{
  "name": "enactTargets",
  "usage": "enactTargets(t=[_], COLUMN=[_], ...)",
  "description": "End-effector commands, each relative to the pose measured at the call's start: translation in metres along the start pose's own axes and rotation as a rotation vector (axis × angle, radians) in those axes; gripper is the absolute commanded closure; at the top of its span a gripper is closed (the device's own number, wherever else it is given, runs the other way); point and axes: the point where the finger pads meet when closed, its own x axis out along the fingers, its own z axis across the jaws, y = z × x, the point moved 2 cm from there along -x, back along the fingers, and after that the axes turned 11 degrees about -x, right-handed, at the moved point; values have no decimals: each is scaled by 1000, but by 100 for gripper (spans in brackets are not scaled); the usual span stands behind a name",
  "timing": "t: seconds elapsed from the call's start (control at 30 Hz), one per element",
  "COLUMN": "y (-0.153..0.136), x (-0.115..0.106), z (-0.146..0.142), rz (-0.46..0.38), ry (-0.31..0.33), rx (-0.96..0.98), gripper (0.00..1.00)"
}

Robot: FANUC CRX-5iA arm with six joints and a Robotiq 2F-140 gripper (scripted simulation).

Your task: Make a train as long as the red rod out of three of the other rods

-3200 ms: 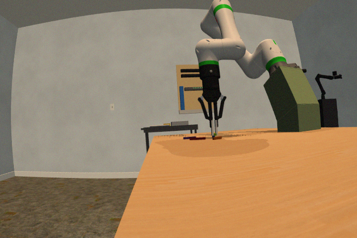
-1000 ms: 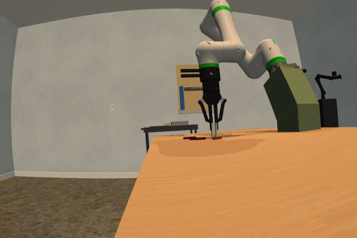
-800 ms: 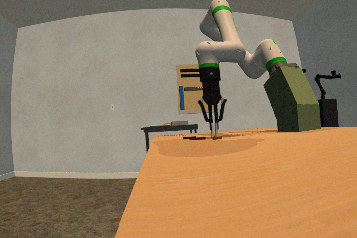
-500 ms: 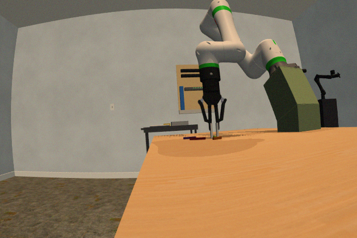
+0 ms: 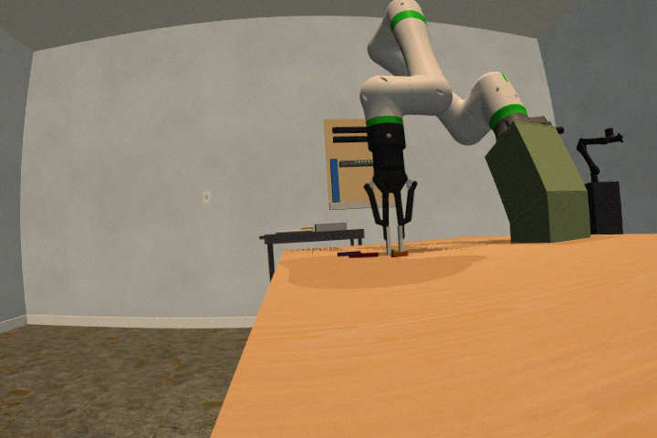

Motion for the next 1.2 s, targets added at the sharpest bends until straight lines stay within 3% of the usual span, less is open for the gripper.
enactTargets(t=[0.0, 0.47, 0.73, 0.93, 0.97, 1.17], y=[0, 0, 0, 0, 0, 0], x=[-1, -41, -82, -90, -90, -90], z=[0, 0, 0, 0, 0, 0], rz=[0, 0, 0, 0, 0, 0], ry=[0, 0, 0, 0, 0, 0], rx=[0, 0, 0, 0, 0, 0], gripper=[85, 85, 85, 85, 0, 0])
